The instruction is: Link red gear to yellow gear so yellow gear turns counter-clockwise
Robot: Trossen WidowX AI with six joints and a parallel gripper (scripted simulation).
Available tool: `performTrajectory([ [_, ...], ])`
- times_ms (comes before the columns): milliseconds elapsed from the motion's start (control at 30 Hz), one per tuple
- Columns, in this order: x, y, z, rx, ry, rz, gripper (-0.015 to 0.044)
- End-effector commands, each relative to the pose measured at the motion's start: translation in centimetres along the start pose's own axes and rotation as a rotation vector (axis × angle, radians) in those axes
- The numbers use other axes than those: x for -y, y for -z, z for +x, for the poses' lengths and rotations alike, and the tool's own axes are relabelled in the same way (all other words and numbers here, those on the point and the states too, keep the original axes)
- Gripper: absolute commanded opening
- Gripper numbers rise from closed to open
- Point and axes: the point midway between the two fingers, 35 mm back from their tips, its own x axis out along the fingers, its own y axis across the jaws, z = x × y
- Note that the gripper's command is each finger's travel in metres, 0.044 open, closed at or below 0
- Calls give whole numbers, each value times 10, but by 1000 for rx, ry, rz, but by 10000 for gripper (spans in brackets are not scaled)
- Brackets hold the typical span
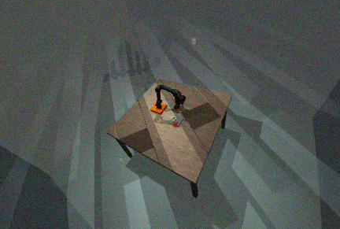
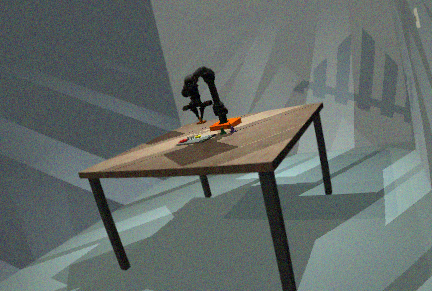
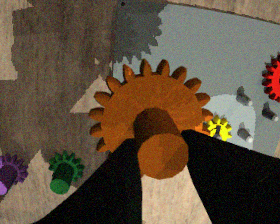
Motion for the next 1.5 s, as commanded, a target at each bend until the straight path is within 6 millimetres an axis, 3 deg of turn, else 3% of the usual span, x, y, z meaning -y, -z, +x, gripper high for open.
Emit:
performTrajectory([
  [0, 9, 1, 5, -2, -3, -4, 0],
  [1467, 109, 31, 51, -3, 8, -4, 0],
])
